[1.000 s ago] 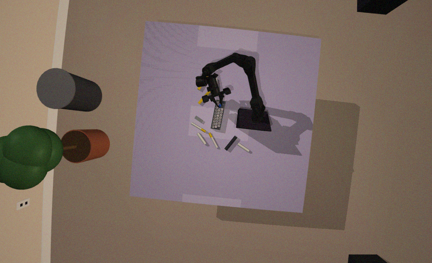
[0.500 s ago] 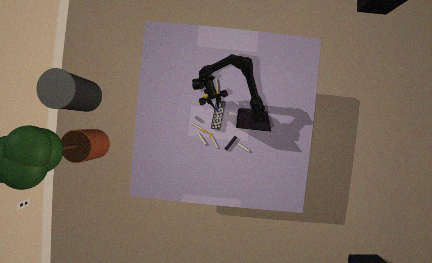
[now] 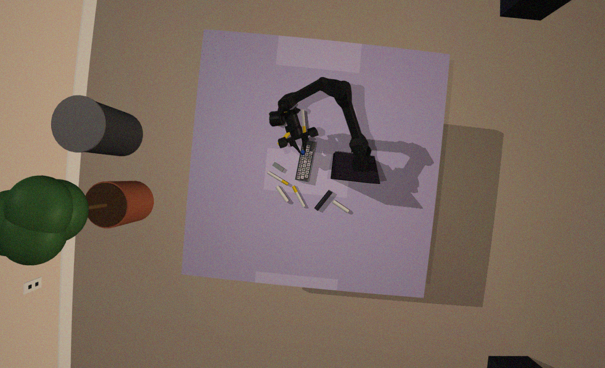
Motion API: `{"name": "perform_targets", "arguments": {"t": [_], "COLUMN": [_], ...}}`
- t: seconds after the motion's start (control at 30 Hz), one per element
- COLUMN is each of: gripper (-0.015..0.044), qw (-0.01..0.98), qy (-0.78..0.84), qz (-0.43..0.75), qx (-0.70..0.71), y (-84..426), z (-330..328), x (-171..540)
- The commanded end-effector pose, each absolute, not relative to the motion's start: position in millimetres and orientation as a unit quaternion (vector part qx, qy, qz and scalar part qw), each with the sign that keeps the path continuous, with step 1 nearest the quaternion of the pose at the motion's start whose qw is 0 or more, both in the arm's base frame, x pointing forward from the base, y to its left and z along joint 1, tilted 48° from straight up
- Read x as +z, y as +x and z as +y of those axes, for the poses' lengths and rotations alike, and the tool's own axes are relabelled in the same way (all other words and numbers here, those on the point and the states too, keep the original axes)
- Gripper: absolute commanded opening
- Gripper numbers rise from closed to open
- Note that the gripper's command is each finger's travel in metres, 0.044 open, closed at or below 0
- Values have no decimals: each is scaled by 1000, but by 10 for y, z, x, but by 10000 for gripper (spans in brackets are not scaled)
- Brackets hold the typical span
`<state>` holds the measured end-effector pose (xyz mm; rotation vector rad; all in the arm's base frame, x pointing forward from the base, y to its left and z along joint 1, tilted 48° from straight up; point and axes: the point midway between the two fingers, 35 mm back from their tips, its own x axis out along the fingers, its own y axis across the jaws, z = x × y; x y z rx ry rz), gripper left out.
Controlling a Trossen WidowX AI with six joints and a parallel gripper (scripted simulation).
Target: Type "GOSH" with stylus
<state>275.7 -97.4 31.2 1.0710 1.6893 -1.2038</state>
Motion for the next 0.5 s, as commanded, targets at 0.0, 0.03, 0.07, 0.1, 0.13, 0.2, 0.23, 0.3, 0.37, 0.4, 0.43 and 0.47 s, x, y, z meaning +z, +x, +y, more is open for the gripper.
{"name": "perform_targets", "arguments": {"t": [0.0,0.03,0.07,0.1,0.13,0.2,0.23,0.3,0.37,0.4,0.43,0.47], "gripper": [79,81,81,81,81,81,81,81,81,81,81,81], "qw": [392,392,392,392,392,392,392,392,392,392,392,392], "qy": [420,420,420,420,420,420,420,420,420,420,420,420], "qz": [666,666,666,666,666,666,666,666,666,666,666,666], "qx": [-475,-475,-475,-475,-475,-475,-475,-475,-475,-475,-475,-475], "y": [2765,2765,2765,2764,2764,2764,2764,2765,2764,2764,2764,2764], "z": [-1007,-1009,-1012,-1016,-1021,-1026,-1022,-1020,-1026,-1030,-1032,-1034], "x": [276,274,272,268,264,260,263,265,260,256,254,252]}}
